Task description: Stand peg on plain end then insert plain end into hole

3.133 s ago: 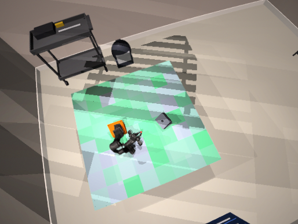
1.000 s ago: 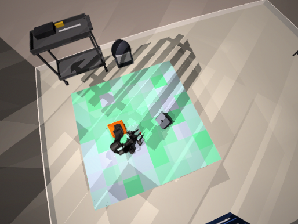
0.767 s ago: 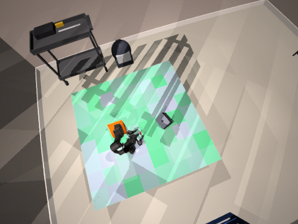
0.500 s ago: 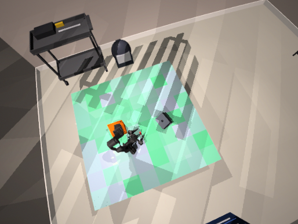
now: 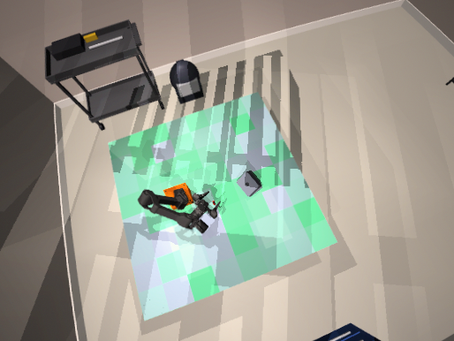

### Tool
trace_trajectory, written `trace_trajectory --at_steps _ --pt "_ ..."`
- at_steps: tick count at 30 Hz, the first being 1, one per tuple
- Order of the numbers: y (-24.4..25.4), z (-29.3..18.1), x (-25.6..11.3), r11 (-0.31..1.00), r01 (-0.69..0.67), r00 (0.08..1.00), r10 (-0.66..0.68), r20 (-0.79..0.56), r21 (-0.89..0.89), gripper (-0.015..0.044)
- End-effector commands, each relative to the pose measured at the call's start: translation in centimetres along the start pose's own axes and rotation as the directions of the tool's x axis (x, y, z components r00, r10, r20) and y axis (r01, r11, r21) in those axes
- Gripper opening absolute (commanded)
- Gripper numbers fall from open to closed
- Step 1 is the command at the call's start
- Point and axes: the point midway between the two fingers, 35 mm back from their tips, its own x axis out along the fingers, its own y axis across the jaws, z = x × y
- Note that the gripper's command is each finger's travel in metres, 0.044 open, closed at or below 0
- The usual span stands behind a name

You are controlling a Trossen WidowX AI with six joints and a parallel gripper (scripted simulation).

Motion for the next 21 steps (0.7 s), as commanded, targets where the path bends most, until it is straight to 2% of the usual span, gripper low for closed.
trace_trajectory --at_steps 1,7,21 --pt "0.8 2.8 -1.2 0.999 0.037 0.999 -0.037 0.021 0.012 0.0440" --pt "1.1 3.1 -1.3 0.999 0.032 0.999 -0.033 0.016 0.032 0.0440" --pt "2.6 -0.1 0.2 0.931 -0.132 0.948 0.219 -0.232 0.339 0.0440"
